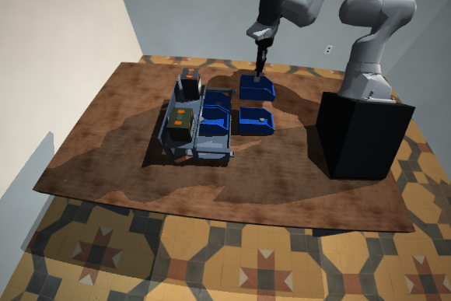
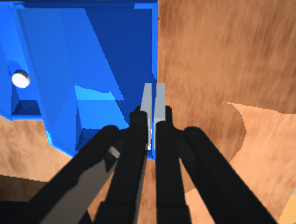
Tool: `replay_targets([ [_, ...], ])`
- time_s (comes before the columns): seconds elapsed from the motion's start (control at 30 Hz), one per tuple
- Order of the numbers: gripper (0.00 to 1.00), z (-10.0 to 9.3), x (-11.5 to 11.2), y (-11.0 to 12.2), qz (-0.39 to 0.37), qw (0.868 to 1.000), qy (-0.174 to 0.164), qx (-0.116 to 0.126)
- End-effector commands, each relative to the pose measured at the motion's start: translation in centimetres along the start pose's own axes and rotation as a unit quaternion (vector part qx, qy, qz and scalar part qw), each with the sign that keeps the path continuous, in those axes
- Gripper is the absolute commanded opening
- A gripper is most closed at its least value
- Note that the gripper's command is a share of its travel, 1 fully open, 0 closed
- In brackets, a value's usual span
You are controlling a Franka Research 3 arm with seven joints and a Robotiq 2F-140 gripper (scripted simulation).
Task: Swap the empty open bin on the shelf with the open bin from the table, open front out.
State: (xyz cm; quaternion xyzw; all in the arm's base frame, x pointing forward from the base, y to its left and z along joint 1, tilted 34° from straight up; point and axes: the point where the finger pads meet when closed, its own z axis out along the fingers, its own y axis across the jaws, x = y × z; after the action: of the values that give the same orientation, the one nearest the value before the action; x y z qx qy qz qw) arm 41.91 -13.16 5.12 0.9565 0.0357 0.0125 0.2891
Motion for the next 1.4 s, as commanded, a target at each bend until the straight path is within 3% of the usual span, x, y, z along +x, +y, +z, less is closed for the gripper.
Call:
replay_targets([
  [0.0,0.0,0.0,-0.3,0.1,-0.008,1.0,-0.001,-0.003],
  [0.7,0.0,0.5,-0.3,0.1,-0.008,1.0,-0.001,-0.003],
  [1.37,0.0,4.9,-0.3,0.1,-0.008,1.0,-0.001,-0.003],
])
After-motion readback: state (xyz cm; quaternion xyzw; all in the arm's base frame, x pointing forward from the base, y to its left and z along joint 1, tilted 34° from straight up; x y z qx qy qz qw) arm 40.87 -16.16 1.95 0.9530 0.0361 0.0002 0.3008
